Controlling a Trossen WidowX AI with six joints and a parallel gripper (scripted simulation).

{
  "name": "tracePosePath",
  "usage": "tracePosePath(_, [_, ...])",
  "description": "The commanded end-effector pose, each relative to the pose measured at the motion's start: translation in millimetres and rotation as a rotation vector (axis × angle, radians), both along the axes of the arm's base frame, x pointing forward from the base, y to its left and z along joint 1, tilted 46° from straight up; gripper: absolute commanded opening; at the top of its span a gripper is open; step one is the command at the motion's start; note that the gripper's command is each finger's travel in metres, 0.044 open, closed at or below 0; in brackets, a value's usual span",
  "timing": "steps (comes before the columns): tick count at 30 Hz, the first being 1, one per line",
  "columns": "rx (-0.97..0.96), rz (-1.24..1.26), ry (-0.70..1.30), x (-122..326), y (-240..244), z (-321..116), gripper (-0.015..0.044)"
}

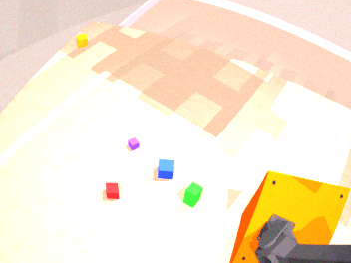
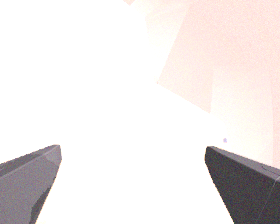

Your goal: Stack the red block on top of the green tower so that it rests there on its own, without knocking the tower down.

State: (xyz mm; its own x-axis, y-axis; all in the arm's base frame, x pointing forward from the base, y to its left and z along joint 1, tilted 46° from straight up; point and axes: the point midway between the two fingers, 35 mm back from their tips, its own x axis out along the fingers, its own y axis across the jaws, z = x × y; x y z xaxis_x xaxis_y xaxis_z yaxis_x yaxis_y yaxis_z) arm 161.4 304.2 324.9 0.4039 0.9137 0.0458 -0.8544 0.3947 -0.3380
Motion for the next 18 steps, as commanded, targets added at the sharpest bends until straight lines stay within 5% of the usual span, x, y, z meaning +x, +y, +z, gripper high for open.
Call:
tracePosePath(1, [-0.143,-0.044,0.044,35,6,-28,0.0440])
tracePosePath(18, [-0.588,-0.177,0.399,159,-45,-156,0.0440])
